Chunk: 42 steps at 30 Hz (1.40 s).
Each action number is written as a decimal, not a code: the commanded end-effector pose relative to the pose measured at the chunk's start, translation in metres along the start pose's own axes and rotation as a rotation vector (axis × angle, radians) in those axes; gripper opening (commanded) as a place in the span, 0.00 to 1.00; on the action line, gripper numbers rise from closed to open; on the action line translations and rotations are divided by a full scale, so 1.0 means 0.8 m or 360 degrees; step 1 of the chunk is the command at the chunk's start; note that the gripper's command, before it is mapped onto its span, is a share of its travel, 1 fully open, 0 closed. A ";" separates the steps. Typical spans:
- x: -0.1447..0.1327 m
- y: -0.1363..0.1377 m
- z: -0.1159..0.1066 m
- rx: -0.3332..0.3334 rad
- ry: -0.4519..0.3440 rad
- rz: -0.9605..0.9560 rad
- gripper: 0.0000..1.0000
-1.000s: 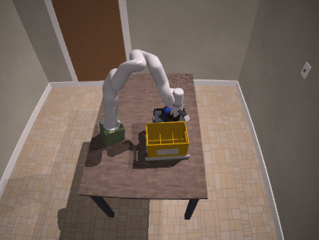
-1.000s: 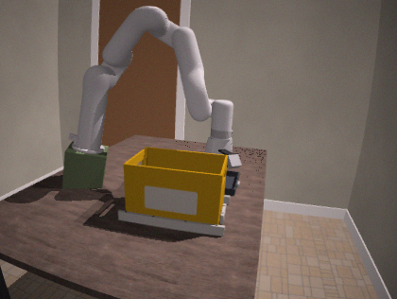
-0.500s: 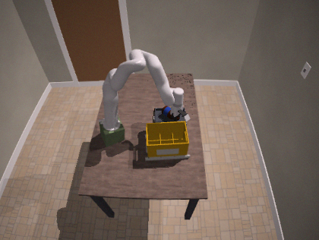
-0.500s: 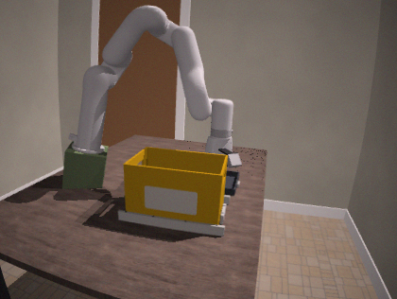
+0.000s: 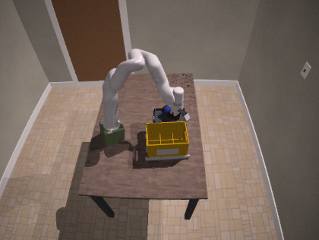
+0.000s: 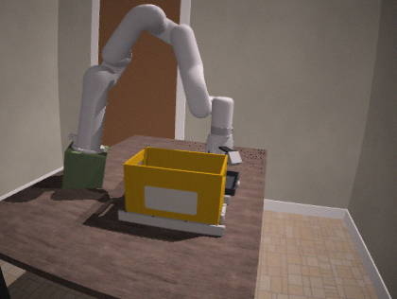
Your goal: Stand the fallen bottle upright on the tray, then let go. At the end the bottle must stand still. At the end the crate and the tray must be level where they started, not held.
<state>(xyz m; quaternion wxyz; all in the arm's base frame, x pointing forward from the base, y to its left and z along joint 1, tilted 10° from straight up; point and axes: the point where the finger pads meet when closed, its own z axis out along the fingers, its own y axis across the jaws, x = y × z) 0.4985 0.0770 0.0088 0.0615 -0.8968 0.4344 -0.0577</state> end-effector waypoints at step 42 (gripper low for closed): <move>0.001 -0.002 -0.072 0.0006 0.0003 0.0000 0.00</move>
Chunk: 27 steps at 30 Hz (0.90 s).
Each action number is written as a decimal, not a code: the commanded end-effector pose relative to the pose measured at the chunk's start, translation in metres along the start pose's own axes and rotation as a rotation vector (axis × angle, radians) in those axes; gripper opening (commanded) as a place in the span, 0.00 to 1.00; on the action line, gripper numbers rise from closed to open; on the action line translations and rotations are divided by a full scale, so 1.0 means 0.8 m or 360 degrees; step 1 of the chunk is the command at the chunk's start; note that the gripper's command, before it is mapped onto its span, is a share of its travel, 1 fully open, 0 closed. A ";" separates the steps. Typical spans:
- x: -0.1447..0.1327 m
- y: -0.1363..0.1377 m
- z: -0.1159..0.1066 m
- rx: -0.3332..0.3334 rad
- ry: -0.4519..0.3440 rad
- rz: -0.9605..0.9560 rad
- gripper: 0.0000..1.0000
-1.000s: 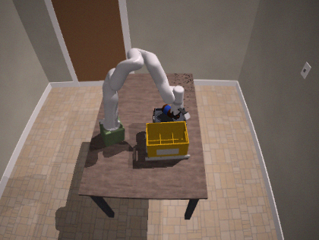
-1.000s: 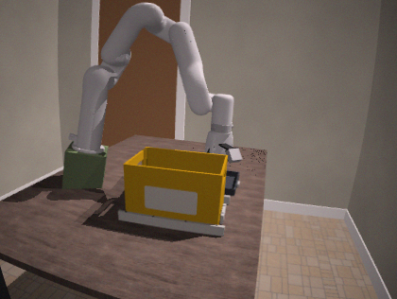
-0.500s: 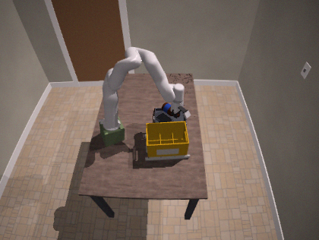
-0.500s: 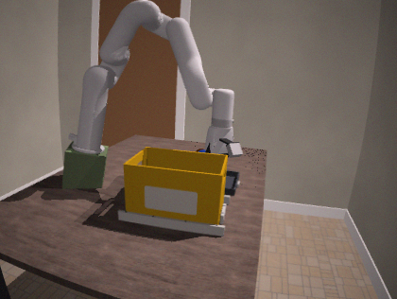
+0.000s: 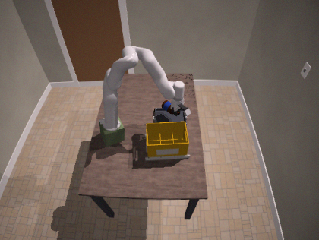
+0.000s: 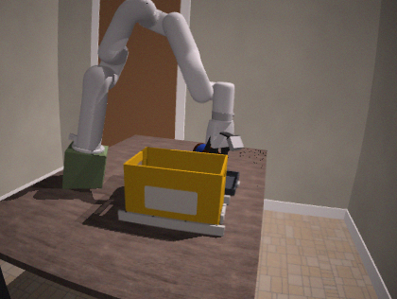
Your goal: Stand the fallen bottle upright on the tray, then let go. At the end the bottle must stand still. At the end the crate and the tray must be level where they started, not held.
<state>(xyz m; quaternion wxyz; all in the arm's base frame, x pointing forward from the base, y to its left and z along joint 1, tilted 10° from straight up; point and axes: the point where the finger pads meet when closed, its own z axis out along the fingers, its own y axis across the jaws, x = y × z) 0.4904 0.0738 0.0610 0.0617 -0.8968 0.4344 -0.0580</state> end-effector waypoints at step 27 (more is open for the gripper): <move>0.001 -0.001 -0.065 0.0005 0.0003 0.0000 0.00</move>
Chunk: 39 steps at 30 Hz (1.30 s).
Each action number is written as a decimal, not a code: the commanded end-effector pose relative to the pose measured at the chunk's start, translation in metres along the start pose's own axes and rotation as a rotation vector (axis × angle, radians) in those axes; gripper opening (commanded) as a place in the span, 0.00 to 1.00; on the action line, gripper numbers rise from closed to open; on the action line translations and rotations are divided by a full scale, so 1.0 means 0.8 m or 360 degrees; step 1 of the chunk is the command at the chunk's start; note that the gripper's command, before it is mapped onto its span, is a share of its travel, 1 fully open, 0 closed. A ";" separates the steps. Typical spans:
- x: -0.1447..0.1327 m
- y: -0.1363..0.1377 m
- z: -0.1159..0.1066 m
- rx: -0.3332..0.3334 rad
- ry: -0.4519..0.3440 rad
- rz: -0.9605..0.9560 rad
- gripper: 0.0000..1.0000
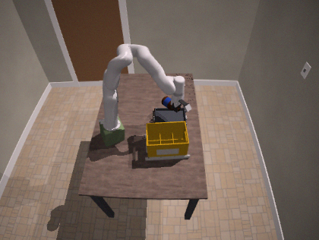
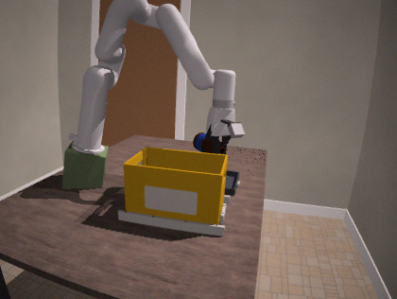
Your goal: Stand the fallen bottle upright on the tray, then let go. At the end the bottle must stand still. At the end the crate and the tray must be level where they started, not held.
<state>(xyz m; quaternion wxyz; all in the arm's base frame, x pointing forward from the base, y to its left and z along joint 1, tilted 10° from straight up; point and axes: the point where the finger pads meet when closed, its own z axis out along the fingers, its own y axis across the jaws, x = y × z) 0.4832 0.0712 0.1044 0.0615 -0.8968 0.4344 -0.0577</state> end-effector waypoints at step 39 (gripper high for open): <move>0.001 -0.001 -0.059 0.0006 0.0003 0.0000 0.00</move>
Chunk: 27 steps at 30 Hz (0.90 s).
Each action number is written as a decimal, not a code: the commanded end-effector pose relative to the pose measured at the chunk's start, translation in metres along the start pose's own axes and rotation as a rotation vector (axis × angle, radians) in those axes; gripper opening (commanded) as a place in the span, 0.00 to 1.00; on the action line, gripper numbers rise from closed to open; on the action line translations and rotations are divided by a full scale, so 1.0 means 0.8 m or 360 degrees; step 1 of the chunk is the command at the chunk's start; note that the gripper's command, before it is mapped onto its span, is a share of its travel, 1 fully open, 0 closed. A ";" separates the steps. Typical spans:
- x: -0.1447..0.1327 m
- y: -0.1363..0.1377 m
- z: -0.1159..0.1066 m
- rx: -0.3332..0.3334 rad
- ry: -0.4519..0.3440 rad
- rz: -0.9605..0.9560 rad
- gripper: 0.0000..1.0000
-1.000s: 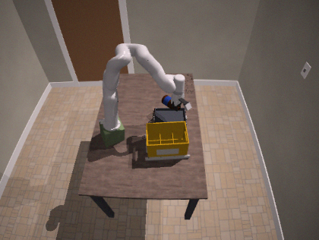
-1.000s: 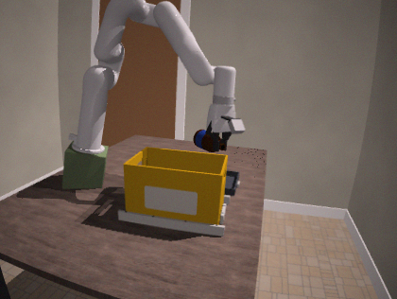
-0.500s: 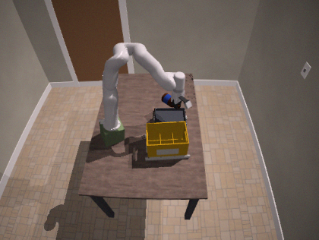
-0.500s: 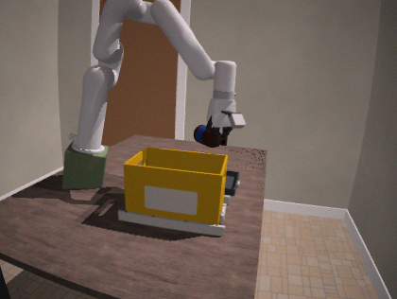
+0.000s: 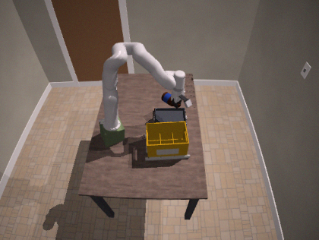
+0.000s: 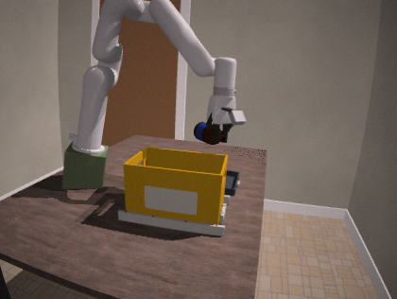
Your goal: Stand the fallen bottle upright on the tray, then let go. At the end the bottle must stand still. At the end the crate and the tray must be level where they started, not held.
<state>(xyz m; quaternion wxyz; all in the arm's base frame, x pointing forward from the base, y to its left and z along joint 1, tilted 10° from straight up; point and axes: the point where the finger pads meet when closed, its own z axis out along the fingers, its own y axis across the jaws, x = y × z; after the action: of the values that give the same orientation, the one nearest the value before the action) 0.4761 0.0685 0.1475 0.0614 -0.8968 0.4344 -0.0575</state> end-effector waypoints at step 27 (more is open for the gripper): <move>0.001 -0.002 -0.010 0.0006 0.0004 0.0000 0.00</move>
<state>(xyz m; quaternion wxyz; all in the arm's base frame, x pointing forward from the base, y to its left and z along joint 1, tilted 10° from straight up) 0.4750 0.0681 0.1537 0.0614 -0.8968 0.4344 -0.0575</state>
